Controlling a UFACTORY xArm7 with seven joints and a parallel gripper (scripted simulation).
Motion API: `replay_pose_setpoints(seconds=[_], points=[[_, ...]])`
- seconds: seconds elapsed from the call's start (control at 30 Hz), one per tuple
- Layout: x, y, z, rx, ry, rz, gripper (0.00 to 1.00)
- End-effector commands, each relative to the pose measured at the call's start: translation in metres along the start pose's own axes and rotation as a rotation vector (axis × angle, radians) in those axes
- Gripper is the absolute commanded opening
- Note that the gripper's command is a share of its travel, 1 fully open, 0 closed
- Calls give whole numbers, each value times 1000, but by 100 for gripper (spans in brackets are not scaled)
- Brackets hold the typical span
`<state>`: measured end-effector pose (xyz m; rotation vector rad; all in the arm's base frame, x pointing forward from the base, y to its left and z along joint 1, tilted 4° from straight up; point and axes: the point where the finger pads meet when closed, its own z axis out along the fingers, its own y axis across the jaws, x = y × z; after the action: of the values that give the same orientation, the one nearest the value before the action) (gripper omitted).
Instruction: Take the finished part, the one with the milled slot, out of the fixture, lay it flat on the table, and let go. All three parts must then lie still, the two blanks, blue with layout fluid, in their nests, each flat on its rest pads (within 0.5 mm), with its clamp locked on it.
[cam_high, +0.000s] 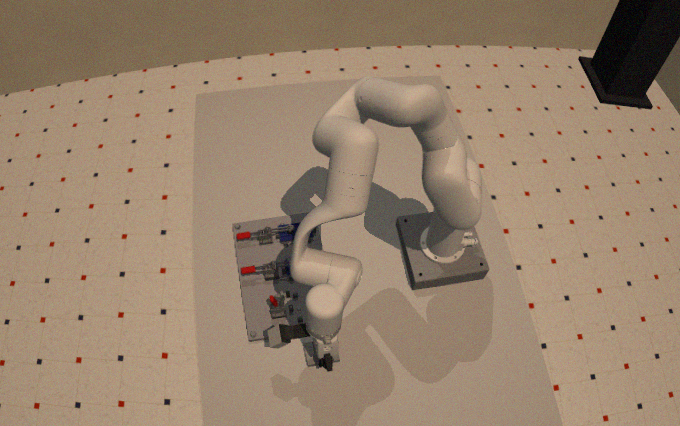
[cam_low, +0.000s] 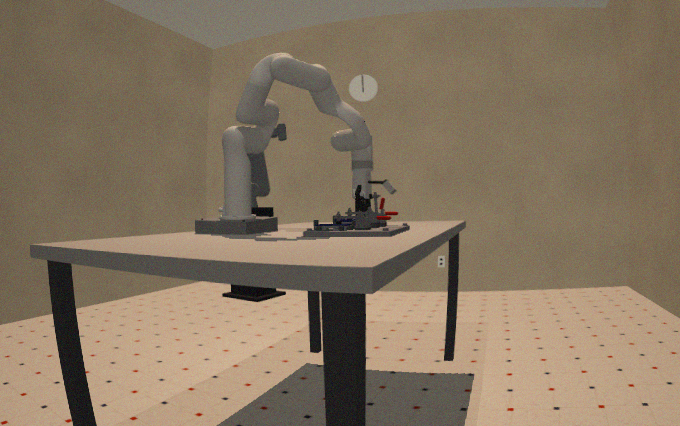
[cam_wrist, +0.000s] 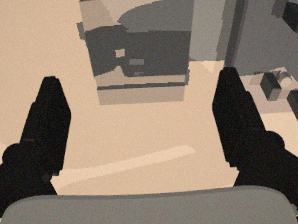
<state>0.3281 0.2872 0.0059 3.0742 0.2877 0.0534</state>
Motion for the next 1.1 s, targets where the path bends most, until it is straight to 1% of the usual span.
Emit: replay_pose_setpoints(seconds=[0.0,0.3,0.37,0.63,1.07], points=[[1,-1,-24,3,1,-1,95],[1,0,-56,3,1,-1,95],[1,0,-56,3,1,-1,95],[1,0,-68,3,1,-1,95],[1,0,-69,3,1,-1,95]])
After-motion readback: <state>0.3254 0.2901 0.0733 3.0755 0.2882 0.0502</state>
